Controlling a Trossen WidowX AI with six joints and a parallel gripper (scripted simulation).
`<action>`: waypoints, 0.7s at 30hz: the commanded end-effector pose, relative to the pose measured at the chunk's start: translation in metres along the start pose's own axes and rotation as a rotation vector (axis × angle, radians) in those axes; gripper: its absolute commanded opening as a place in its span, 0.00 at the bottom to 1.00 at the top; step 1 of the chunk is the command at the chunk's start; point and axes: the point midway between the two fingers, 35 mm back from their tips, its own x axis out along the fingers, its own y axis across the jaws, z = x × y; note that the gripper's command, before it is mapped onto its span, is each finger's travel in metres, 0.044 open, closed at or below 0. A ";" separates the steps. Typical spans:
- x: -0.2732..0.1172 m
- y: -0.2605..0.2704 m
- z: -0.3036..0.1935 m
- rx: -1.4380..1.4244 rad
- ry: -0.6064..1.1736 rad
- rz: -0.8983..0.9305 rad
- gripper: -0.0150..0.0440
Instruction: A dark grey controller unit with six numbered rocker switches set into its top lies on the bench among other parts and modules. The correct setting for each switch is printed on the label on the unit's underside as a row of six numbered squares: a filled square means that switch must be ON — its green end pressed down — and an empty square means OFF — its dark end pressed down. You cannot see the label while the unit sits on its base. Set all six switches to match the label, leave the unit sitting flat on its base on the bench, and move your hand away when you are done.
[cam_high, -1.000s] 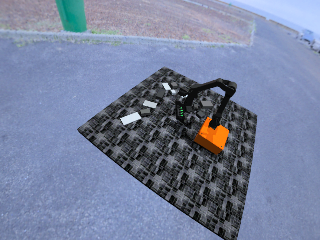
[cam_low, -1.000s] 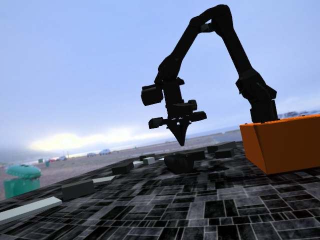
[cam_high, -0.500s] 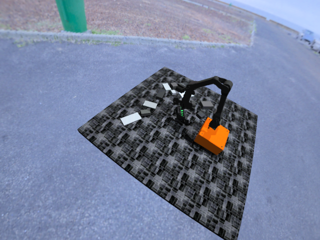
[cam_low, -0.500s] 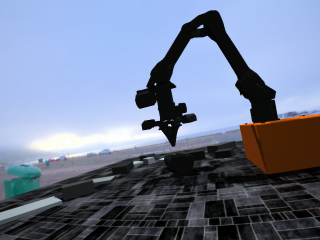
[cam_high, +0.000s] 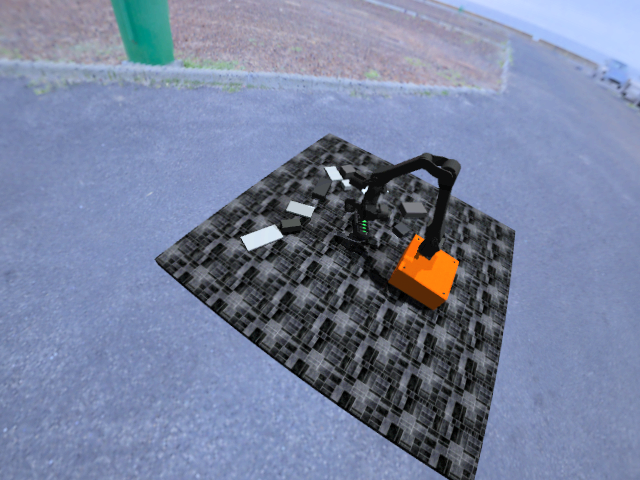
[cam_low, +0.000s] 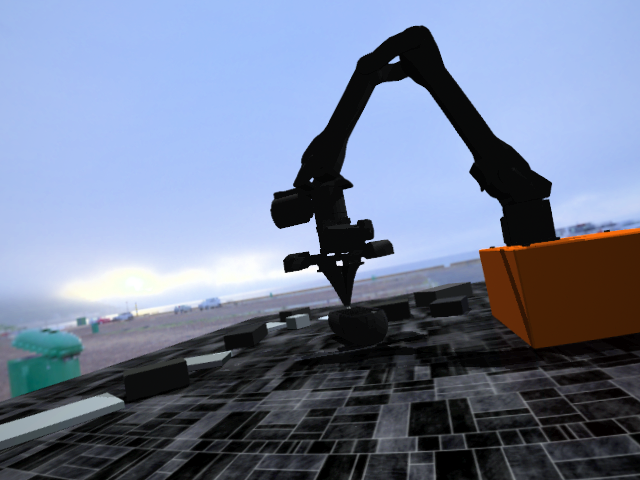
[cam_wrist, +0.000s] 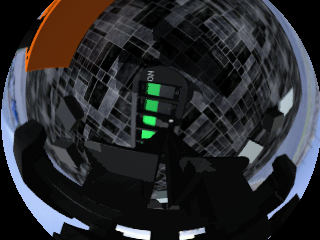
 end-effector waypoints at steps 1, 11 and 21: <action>0.009 0.002 0.001 -0.004 -0.003 0.007 0.25; 0.021 0.002 0.001 -0.004 -0.003 0.007 0.25; 0.021 0.002 0.001 -0.004 -0.003 0.007 0.25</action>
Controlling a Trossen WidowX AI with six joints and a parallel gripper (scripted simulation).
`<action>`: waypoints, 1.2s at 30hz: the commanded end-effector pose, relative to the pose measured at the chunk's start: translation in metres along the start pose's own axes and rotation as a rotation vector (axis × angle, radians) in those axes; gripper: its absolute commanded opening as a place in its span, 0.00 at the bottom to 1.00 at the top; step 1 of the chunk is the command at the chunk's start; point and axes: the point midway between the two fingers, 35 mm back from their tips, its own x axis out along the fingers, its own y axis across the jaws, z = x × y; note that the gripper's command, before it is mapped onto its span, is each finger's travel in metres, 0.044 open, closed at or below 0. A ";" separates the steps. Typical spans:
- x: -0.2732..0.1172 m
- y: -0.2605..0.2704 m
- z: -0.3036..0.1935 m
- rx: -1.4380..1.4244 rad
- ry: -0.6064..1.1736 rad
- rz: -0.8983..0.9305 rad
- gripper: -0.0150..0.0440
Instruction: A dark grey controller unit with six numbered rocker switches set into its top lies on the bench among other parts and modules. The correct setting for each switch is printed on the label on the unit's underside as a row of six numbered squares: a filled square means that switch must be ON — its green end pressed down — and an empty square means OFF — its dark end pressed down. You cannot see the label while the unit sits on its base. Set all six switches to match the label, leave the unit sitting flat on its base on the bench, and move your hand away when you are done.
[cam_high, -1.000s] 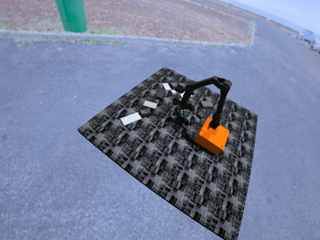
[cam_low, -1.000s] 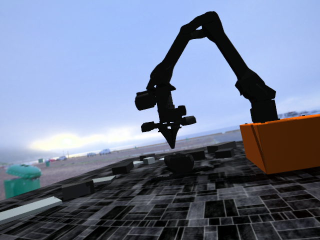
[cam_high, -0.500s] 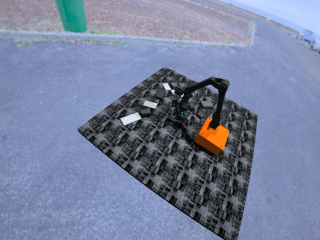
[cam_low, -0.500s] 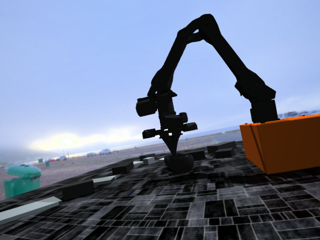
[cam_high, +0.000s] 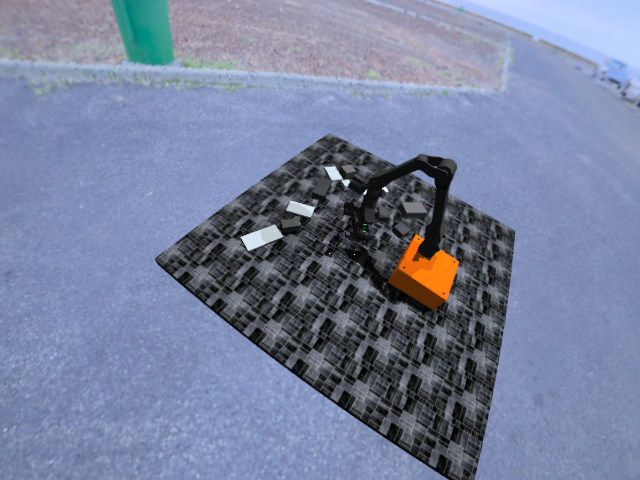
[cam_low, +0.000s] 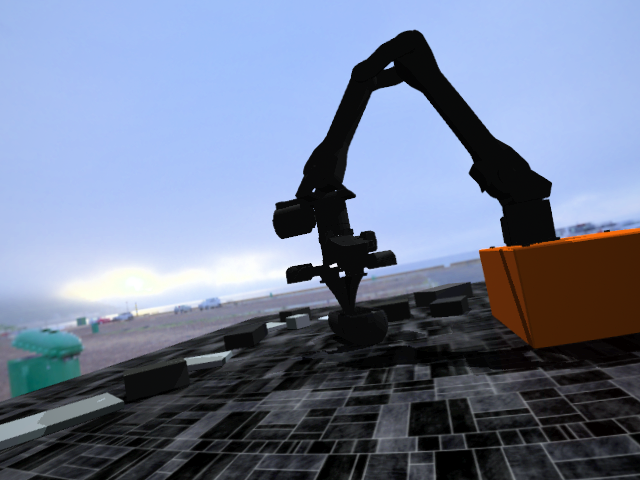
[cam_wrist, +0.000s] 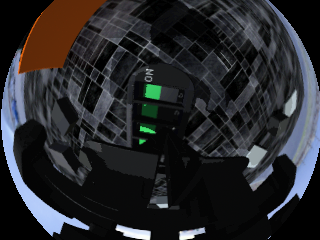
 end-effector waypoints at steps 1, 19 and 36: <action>0.001 0.001 0.000 -0.003 0.000 0.003 0.25; -0.044 0.011 -0.010 -0.005 0.001 0.004 0.25; -0.027 0.021 -0.019 -0.007 0.002 0.005 0.25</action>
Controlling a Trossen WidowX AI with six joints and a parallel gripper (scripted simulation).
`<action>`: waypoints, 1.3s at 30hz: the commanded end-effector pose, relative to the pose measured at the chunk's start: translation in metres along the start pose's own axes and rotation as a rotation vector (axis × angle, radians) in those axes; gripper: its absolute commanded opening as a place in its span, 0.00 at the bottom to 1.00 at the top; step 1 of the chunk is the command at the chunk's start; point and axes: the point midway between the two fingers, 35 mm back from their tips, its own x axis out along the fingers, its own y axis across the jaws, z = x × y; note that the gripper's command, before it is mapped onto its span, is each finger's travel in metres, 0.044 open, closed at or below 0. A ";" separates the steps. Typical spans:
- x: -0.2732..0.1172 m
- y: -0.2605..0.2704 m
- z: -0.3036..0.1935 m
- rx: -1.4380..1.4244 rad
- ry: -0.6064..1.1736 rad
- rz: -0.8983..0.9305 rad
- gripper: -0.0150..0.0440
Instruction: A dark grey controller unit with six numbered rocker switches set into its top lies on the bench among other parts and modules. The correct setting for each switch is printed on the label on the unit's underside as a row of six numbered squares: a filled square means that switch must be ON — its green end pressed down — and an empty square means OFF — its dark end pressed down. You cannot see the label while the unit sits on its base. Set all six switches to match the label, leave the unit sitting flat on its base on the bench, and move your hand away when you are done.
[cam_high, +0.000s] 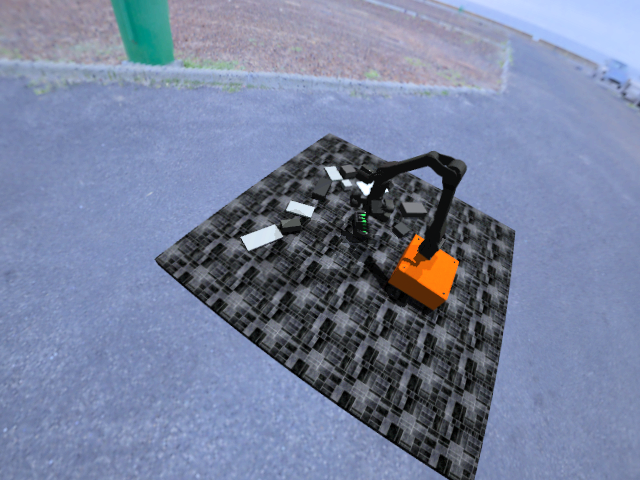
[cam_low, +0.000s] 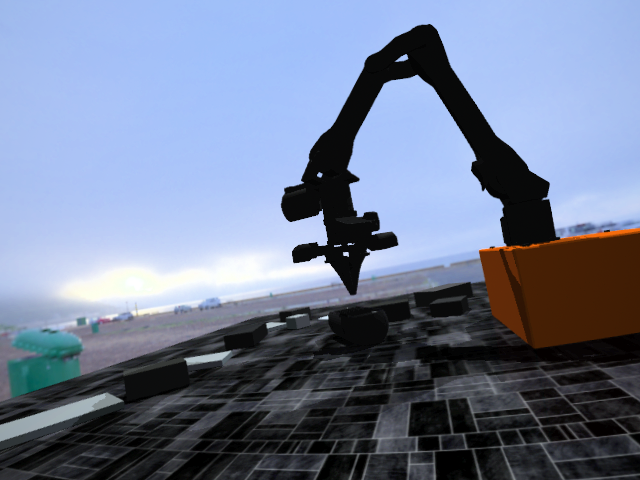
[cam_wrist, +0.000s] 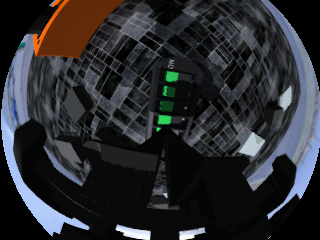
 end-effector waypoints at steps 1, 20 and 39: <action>0.009 0.002 0.000 -0.004 -0.002 0.010 0.25; 0.036 0.003 0.000 -0.004 -0.002 0.011 0.25; -0.007 0.002 0.000 -0.004 -0.002 0.010 0.25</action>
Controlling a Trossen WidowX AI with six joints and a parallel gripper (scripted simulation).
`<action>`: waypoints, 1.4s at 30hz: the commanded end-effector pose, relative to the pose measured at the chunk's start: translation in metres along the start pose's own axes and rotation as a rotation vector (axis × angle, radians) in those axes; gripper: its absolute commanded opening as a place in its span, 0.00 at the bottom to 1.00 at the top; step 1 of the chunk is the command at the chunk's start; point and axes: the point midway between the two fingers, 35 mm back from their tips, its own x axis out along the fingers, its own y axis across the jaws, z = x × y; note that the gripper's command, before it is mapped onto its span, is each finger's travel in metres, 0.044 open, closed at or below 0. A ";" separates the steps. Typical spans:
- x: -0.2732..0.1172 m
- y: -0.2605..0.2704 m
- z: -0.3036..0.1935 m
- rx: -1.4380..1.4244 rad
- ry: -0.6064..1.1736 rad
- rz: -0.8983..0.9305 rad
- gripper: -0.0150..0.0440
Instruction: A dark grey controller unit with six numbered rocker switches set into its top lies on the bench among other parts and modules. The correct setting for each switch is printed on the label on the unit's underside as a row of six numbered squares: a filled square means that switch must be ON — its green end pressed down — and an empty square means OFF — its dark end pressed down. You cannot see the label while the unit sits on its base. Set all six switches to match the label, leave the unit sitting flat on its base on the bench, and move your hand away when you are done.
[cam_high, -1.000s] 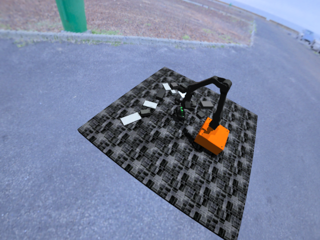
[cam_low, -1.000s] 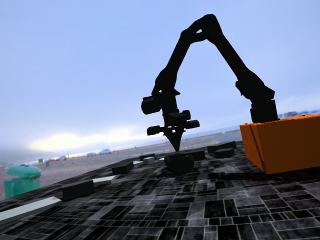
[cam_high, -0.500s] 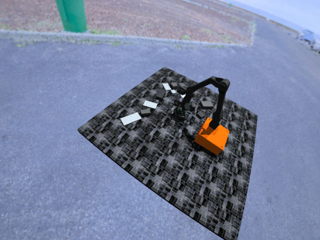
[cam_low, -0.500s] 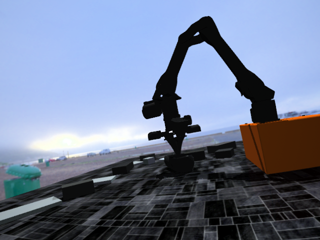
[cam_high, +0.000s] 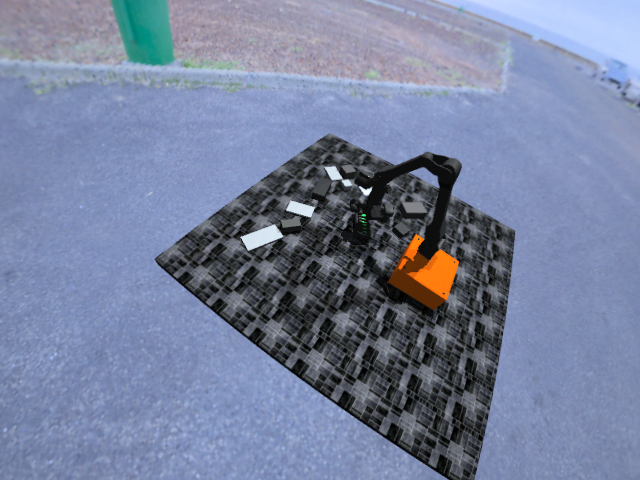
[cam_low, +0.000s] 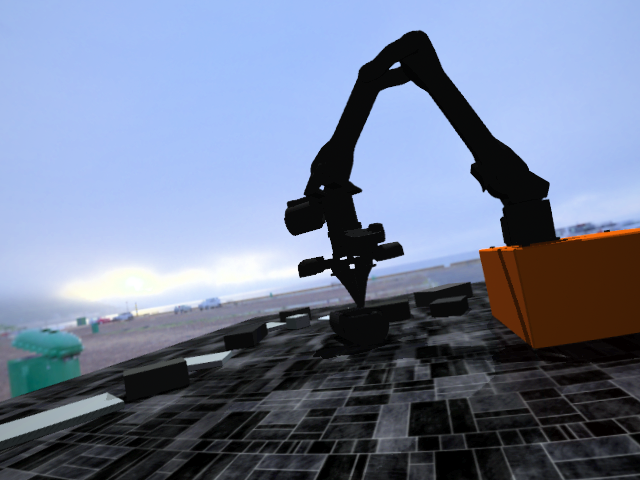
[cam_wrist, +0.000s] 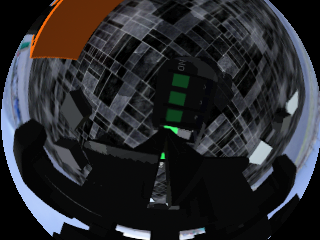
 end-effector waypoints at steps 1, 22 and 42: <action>-0.032 -0.004 -0.003 -0.005 0.021 -0.024 0.25; -0.024 -0.003 -0.043 0.008 0.025 -0.024 0.25; 0.005 -0.003 -0.043 0.008 0.025 -0.023 0.25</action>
